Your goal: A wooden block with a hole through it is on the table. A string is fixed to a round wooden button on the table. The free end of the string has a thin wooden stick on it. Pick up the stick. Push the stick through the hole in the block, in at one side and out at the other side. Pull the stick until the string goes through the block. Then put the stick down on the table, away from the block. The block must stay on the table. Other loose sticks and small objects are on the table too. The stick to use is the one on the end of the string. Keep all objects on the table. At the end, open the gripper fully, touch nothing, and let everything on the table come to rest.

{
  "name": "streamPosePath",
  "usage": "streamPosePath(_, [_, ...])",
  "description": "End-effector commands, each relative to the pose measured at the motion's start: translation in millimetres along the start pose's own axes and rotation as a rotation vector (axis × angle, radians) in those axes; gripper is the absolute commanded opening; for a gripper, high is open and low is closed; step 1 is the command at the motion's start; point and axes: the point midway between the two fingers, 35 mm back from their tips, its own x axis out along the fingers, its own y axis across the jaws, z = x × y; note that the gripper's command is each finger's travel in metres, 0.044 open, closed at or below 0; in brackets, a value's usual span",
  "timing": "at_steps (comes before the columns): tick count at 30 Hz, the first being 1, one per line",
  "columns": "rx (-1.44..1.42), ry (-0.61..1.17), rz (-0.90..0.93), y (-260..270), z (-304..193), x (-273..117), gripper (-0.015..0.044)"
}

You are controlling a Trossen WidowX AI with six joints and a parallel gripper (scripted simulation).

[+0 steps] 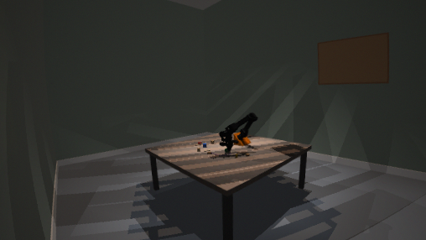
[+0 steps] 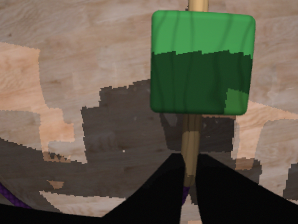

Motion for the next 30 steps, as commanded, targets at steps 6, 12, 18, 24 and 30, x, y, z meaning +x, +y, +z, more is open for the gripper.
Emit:
streamPosePath(6, [0.004, 0.001, -0.006, -2.0, 13.9, 1.3, 0.0])
streamPosePath(12, [0.004, 0.001, -0.005, -1.9, 15.7, 1.2, 0.0])
streamPosePath(18, [0.003, 0.0, -0.001, -0.3, 13.0, 0.1, 0.0121])
streamPosePath(24, [0.003, -0.005, 0.0, 3.1, 13.4, -39.1, 0.0121])
streamPosePath(30, [0.003, -0.003, -0.001, 0.3, 13.0, -79.7, 0.0121])
